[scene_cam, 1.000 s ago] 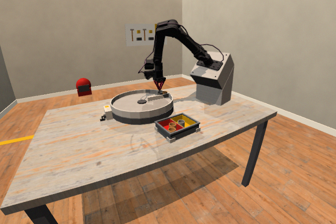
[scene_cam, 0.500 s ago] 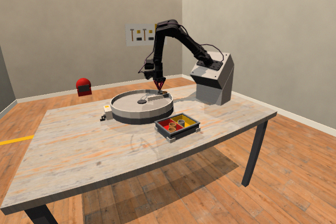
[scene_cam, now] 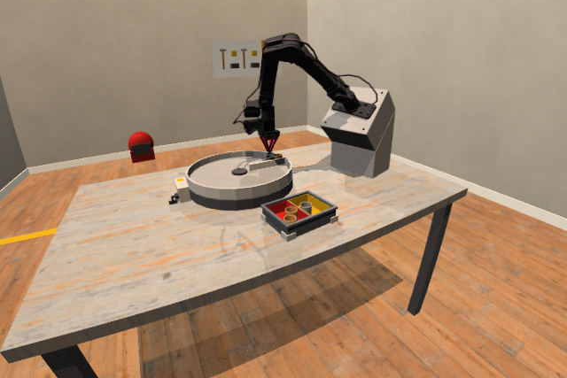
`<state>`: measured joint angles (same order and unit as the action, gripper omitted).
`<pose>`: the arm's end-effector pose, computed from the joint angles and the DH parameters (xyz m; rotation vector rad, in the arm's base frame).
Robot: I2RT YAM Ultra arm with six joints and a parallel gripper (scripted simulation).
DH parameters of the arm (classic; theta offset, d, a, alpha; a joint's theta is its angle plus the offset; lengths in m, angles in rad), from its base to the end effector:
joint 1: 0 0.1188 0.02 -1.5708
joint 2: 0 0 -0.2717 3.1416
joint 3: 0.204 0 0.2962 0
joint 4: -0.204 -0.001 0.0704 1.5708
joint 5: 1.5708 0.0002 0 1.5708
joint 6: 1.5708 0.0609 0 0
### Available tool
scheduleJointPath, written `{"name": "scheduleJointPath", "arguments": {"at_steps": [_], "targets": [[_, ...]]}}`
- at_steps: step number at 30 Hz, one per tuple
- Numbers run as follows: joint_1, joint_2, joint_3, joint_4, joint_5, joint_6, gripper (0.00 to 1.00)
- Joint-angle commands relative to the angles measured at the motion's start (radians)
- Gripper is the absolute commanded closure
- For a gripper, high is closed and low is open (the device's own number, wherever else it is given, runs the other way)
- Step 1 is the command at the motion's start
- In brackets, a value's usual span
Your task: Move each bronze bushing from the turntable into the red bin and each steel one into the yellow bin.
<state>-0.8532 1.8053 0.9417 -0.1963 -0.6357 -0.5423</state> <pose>0.2749 -0.2584 0.0973 0.1643 2.3518 0.1981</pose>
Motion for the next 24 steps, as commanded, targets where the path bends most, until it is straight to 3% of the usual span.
{"name": "scheduleJointPath", "arguments": {"at_steps": [1, 24], "targets": [[-0.021, -0.005, -0.006, 0.002, -0.001, -0.005, 0.86], [-0.017, 0.018, -0.003, 0.022, 0.007, 0.009, 0.86]]}}
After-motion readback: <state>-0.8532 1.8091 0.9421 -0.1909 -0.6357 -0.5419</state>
